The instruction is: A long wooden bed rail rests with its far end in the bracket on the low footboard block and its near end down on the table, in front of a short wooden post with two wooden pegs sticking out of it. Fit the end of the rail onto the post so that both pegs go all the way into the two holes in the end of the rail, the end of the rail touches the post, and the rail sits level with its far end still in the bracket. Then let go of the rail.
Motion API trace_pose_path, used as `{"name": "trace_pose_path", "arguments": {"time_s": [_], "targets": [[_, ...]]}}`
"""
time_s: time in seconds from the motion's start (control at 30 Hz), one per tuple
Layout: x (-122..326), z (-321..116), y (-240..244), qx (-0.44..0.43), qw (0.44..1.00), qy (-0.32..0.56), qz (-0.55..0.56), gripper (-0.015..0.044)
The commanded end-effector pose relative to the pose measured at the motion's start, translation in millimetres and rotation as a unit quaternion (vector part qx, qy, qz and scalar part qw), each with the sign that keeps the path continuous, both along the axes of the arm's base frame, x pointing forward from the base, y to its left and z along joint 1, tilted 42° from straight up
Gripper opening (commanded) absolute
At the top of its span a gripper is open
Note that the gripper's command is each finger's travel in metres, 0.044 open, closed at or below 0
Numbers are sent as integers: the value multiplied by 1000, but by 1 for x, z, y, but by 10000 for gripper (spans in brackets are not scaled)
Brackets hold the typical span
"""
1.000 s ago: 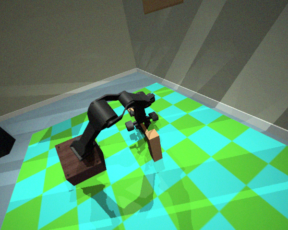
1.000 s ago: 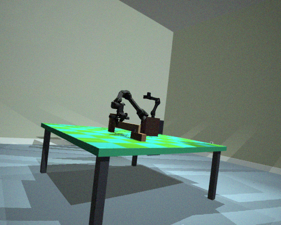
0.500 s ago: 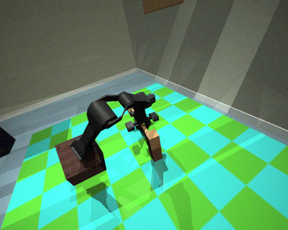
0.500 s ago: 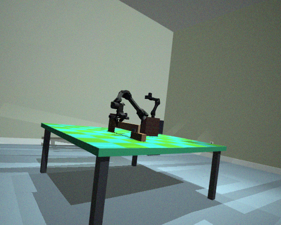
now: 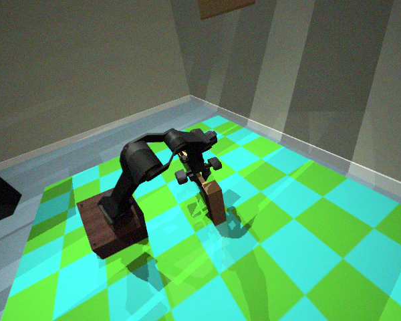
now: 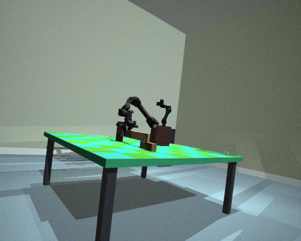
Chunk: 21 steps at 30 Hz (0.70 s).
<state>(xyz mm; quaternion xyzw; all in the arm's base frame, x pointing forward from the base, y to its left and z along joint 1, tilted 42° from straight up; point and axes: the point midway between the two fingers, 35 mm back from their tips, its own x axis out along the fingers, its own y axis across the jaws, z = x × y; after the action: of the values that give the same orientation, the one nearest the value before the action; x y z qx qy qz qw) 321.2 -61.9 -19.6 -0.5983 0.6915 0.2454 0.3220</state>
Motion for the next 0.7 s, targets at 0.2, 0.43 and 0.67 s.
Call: {"name": "trace_pose_path", "arguments": {"time_s": [0.2, 0.43, 0.67], "targets": [[1, 6, -2, 1, 1000, -4, 3, 0], [0, 7, -4, 1, 1000, -4, 3, 0], [0, 8, -6, 1, 1000, -4, 3, 0]]}}
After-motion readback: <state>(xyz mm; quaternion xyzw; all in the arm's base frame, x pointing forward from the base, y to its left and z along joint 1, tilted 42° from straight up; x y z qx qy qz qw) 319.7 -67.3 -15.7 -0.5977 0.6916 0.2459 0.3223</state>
